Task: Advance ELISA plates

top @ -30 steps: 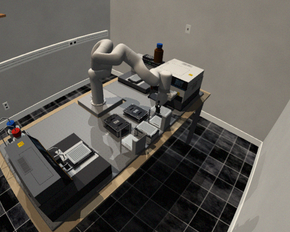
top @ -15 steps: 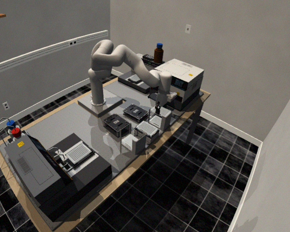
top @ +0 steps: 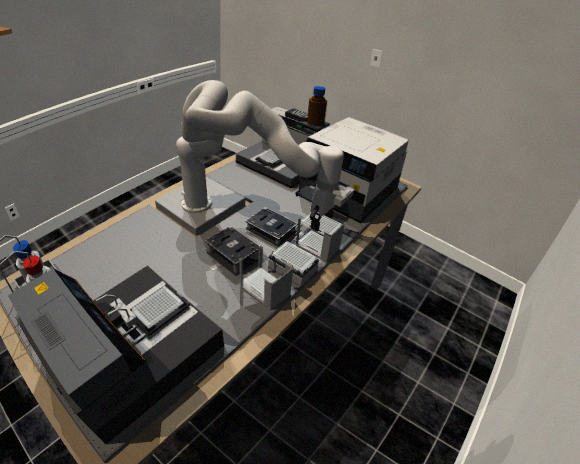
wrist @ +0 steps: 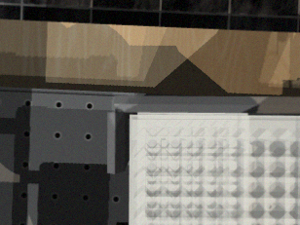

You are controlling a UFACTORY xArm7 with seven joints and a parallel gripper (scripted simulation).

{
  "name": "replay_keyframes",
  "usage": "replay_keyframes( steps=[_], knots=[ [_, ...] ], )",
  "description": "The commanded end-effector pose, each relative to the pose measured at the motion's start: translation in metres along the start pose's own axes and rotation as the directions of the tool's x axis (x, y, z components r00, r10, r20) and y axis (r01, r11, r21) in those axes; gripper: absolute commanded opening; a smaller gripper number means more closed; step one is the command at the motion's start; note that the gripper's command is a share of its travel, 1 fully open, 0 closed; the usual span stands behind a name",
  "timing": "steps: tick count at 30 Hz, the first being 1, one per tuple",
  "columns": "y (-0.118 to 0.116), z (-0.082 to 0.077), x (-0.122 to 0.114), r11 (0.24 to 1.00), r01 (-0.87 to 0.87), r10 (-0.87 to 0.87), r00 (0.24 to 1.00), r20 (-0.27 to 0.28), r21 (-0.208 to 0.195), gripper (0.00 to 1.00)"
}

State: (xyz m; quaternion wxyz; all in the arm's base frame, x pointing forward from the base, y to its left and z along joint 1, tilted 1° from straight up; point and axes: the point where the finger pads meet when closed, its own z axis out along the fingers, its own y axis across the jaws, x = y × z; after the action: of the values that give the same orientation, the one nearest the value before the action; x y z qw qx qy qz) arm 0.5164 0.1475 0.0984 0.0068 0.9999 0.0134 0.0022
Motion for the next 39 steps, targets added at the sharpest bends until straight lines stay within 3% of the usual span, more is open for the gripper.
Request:
replay_keyframes(
  steps=[1, 39],
  knots=[
    [-0.001, 0.001, 0.001, 1.0, 0.0, 0.0, 1.0, -0.004, 0.001, 0.0],
    [-0.001, 0.023, 0.001, 1.0, 0.0, 0.0, 1.0, -0.004, 0.001, 0.0]
  ],
)
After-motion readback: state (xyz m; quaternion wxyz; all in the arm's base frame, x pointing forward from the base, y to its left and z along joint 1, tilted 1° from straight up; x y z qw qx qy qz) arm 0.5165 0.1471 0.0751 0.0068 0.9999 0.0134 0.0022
